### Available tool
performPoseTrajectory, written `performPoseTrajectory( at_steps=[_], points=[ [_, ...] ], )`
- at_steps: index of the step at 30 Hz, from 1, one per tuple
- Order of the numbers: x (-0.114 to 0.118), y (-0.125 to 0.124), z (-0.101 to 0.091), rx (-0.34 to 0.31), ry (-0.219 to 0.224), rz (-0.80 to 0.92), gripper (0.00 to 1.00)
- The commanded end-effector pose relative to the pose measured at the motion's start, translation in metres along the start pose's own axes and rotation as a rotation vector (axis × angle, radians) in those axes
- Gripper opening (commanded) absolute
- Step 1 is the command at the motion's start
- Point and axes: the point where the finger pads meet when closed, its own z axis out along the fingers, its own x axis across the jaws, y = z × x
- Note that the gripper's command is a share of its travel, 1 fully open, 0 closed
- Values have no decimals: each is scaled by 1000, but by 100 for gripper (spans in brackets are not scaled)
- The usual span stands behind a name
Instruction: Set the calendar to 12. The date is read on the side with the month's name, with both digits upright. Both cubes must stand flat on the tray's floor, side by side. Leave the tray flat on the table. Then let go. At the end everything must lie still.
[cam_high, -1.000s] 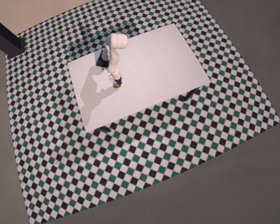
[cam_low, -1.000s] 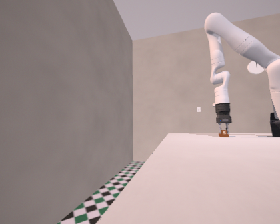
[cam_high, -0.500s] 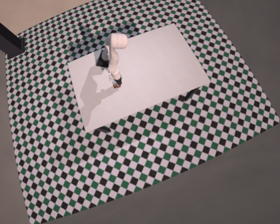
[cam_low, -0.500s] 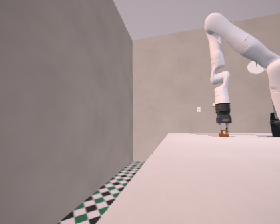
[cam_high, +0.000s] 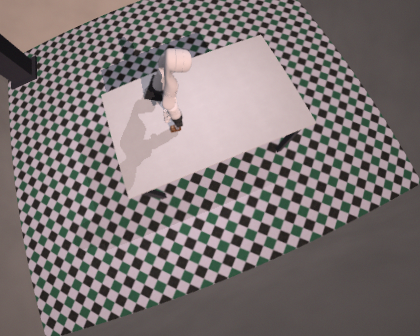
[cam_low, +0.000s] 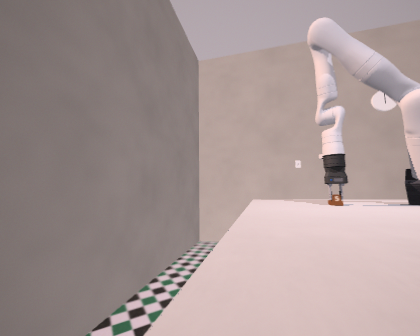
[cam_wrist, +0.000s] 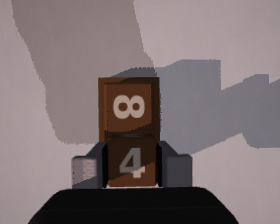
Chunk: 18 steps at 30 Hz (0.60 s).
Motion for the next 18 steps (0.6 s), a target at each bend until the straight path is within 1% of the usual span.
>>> performPoseTrajectory(
  at_steps=[1,18],
  points=[
    [-1,-1,-2,2,-4,0,57],
    [-2,-1,-9,2,-5,0,57]
  ],
)
